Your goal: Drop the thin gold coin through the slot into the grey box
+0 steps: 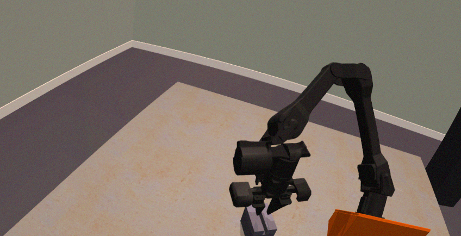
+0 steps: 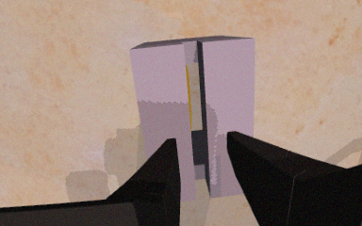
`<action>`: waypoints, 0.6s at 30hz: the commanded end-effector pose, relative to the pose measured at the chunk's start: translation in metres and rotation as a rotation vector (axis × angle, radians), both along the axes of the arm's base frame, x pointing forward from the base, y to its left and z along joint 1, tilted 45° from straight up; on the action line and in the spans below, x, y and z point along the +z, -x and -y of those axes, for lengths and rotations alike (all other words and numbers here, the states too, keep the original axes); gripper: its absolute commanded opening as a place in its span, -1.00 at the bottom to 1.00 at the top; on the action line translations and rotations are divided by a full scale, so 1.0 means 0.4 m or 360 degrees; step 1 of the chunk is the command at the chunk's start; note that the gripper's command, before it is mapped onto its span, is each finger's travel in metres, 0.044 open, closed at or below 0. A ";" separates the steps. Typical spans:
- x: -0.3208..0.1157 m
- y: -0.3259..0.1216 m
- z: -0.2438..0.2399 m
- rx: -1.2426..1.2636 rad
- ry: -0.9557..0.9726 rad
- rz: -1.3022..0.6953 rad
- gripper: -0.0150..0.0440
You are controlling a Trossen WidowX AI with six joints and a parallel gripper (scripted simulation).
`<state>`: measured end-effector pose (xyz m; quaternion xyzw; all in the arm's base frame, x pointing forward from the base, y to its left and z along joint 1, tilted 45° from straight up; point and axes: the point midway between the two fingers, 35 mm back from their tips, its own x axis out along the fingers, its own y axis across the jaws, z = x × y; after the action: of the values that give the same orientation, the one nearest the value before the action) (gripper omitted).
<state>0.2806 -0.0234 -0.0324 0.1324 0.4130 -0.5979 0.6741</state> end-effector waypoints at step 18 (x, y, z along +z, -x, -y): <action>0.068 -0.003 -0.068 0.0002 0.0002 -0.0006 1.00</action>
<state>0.2791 -0.0100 -0.0182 0.1264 0.4157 -0.6007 0.6711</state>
